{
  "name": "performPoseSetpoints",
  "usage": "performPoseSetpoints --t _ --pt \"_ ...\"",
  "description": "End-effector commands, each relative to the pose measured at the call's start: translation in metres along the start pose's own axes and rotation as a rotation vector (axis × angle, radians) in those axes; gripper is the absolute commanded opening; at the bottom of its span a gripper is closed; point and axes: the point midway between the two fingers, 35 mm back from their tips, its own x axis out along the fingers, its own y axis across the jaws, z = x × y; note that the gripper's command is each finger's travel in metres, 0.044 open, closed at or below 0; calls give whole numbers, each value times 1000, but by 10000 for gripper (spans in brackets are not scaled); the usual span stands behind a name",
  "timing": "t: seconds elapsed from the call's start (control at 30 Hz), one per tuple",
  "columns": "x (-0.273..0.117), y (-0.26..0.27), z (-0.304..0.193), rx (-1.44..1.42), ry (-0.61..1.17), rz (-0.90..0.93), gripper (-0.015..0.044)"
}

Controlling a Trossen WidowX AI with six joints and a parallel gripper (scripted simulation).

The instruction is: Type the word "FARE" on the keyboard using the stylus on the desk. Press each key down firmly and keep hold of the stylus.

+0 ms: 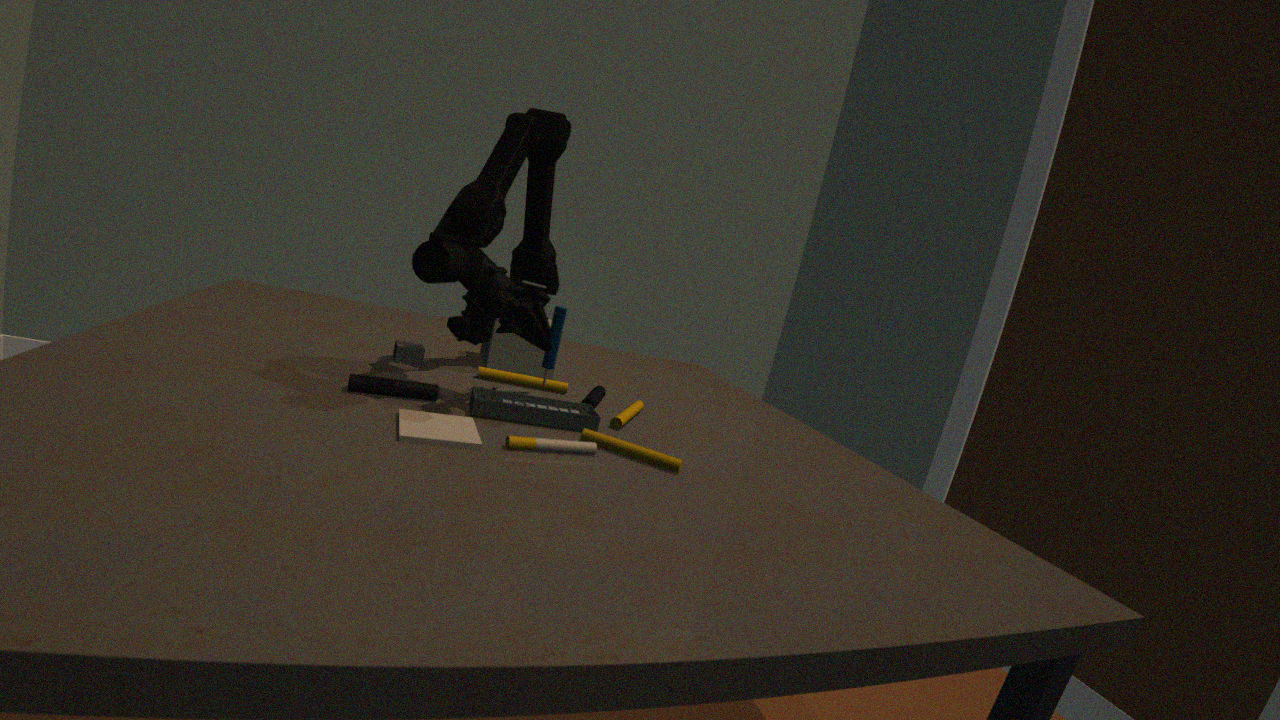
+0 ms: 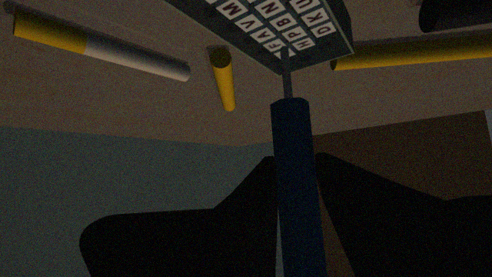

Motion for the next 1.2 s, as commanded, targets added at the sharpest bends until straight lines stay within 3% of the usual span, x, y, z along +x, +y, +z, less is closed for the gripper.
performPoseSetpoints --t 0.0,0.47,0.57,1.17 --pt "1 -9 -3 2 6 3 0" --pt "11 -9 14 2 5 3 0" --pt "13 -10 16 2 5 3 79" --pt "15 -10 21 2 5 3 81"
